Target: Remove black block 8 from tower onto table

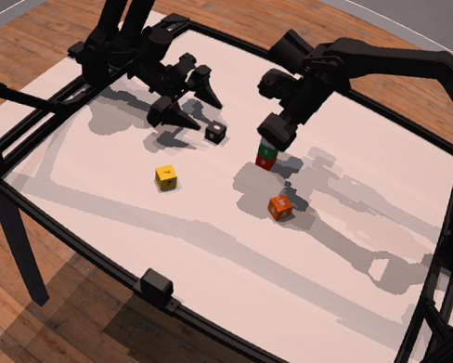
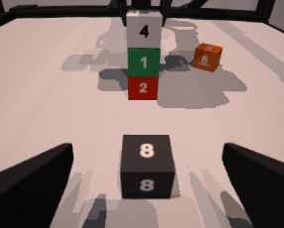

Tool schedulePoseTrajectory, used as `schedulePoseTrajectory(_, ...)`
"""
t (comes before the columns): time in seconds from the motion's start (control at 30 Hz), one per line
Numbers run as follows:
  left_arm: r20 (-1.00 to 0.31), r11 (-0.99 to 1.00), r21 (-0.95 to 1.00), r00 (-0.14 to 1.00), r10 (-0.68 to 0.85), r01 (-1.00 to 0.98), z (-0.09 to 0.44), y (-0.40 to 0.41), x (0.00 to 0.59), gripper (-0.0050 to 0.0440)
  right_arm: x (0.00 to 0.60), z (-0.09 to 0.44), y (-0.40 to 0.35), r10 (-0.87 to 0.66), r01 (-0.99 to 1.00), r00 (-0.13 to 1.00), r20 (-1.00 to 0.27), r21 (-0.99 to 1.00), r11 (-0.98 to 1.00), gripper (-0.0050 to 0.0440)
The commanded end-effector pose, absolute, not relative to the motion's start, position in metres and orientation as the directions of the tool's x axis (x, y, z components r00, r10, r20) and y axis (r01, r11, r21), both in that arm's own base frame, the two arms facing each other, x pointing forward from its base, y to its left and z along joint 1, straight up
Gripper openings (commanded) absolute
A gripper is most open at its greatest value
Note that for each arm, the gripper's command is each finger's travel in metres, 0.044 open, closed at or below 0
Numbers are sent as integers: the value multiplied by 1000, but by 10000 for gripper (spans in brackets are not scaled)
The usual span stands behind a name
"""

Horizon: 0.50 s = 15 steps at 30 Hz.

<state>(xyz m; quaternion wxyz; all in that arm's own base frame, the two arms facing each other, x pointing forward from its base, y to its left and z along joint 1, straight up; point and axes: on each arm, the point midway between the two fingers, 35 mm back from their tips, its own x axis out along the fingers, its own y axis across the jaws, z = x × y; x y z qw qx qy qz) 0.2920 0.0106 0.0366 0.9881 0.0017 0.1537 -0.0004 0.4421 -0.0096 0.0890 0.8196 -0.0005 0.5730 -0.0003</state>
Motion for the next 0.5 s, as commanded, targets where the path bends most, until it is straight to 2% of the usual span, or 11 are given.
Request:
schedulePoseTrajectory(0.0, -307, 1000, 6, 952, -6, 8, 36, 10, 290, 400, 442, 88, -9, 1, -2, 342, -940, 0, 1000, 96)
schedulePoseTrajectory(0.4, -307, 1000, 6, 952, -6, 8, 36, 10, 290, 400, 442, 103, -9, 1, -2, 342, -940, 0, 1000, 384)
schedulePoseTrajectory(0.47, -307, 1000, 6, 952, -6, 8, 36, 10, 290, 400, 442, 103, -9, 1, -2, 342, -940, 0, 1000, 400)
